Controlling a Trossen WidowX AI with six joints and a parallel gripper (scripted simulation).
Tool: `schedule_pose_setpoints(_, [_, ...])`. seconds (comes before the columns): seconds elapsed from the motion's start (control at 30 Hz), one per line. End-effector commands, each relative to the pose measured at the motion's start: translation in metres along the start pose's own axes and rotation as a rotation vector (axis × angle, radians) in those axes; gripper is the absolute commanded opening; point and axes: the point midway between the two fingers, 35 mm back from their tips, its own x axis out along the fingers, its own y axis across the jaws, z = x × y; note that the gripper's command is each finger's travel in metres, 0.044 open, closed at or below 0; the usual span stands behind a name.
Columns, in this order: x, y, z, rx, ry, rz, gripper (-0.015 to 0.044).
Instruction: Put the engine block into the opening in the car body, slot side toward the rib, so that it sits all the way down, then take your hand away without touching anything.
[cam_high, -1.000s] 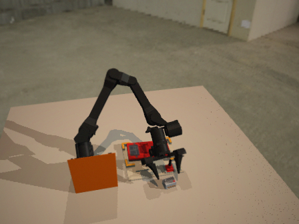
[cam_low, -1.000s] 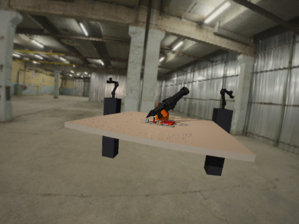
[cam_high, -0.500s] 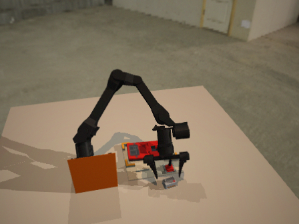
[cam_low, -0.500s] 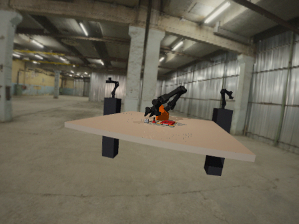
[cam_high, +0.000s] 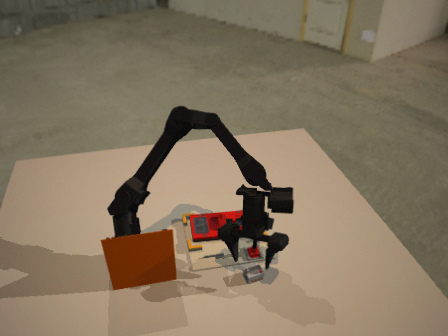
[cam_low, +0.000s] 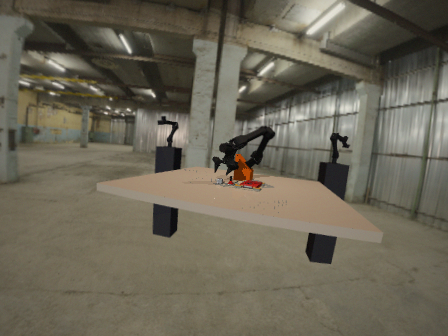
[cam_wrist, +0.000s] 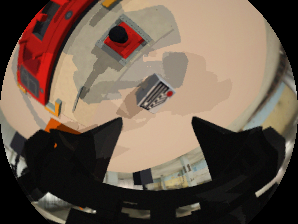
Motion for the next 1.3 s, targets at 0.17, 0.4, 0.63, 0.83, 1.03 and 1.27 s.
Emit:
schedule_pose_setpoints(0.17, [-0.009, -0.005, -0.005, 0.248, -0.101, 0.113, 0.0440])
schedule_pose_setpoints(0.4, [-0.020, -0.010, -0.009, 0.451, -0.178, 0.206, 0.0440])
schedule_pose_setpoints(0.63, [-0.033, -0.016, -0.013, 0.649, -0.251, 0.303, 0.0440])
schedule_pose_setpoints(0.83, [-0.034, -0.017, -0.014, 0.669, -0.258, 0.312, 0.0440])
schedule_pose_setpoints(1.03, [-0.002, -0.014, -0.006, 0.668, -0.259, 0.313, 0.0440])
schedule_pose_setpoints(1.27, [0.013, -0.011, 0.000, 0.668, -0.260, 0.314, 0.0440])
